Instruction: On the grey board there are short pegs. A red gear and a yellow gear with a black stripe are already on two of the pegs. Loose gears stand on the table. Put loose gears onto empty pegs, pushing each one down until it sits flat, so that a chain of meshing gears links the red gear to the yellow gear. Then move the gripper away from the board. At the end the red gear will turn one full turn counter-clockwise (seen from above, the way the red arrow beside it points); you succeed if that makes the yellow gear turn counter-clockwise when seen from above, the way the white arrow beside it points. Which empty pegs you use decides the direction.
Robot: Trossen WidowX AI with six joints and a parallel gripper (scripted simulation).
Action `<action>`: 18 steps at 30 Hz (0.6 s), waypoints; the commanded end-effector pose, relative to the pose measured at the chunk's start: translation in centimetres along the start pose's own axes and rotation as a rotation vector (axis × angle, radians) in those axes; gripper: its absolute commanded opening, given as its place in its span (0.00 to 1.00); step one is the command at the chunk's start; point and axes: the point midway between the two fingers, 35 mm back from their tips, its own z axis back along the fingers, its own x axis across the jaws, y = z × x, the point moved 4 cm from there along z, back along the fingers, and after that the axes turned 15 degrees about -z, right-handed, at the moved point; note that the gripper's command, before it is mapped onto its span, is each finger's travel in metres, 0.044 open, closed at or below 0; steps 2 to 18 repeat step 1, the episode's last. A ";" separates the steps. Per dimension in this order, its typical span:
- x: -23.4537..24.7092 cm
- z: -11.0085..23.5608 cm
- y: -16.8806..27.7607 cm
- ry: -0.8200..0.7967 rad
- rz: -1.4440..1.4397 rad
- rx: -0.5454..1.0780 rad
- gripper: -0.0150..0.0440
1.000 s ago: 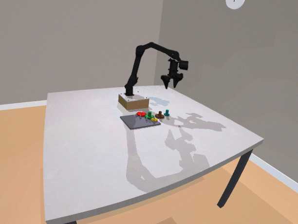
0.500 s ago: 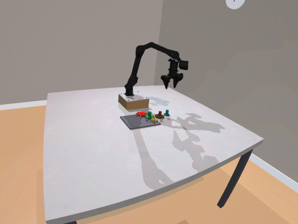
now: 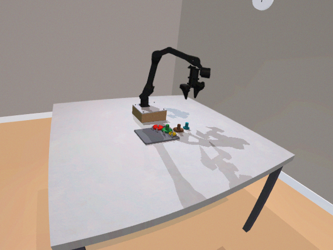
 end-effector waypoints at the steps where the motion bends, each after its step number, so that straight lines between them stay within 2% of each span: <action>1: 0.1 0.1 0.0 -0.003 -0.003 0.002 1.00; 18: 0.1 0.1 0.0 -0.003 -0.003 0.002 1.00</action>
